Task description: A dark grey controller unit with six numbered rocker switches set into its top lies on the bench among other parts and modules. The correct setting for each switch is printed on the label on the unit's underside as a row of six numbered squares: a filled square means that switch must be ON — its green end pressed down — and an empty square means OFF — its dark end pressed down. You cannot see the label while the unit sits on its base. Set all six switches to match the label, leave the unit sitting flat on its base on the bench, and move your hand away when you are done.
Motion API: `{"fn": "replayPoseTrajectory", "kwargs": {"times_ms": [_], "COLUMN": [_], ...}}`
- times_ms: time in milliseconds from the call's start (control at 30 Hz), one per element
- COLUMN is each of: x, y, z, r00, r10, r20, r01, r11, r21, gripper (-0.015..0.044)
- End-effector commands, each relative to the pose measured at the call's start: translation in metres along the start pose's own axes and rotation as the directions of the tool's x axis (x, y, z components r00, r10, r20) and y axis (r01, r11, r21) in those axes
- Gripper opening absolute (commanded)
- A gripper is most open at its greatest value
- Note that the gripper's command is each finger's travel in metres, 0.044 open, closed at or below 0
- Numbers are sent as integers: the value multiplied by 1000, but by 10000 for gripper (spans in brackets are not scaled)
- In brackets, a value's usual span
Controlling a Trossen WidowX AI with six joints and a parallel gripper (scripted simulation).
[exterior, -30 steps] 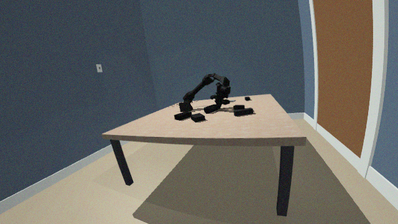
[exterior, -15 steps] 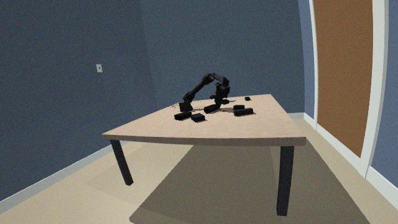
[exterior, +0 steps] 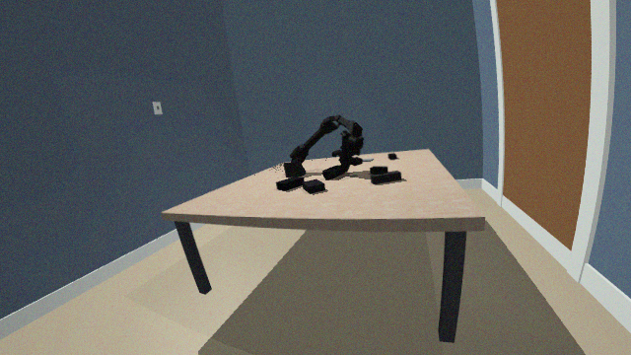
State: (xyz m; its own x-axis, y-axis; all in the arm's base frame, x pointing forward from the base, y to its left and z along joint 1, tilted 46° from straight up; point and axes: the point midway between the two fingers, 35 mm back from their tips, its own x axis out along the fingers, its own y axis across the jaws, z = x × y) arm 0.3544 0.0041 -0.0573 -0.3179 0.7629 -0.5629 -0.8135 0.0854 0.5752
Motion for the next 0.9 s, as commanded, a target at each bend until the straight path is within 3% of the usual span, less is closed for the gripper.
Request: {"fn": "replayPoseTrajectory", "kwargs": {"times_ms": [0, 133, 867], "x": [-21, -53, -63], "y": [-13, -26, 2], "z": [-2, -7, -55], "r00": [999, 995, 966], "r10": [-42, -98, -254], "r20": [2, 7, 41], "r01": [42, 98, 256], "r11": [999, 992, 965], "r21": [28, 74, -57], "gripper": [0, 0, 0]}}
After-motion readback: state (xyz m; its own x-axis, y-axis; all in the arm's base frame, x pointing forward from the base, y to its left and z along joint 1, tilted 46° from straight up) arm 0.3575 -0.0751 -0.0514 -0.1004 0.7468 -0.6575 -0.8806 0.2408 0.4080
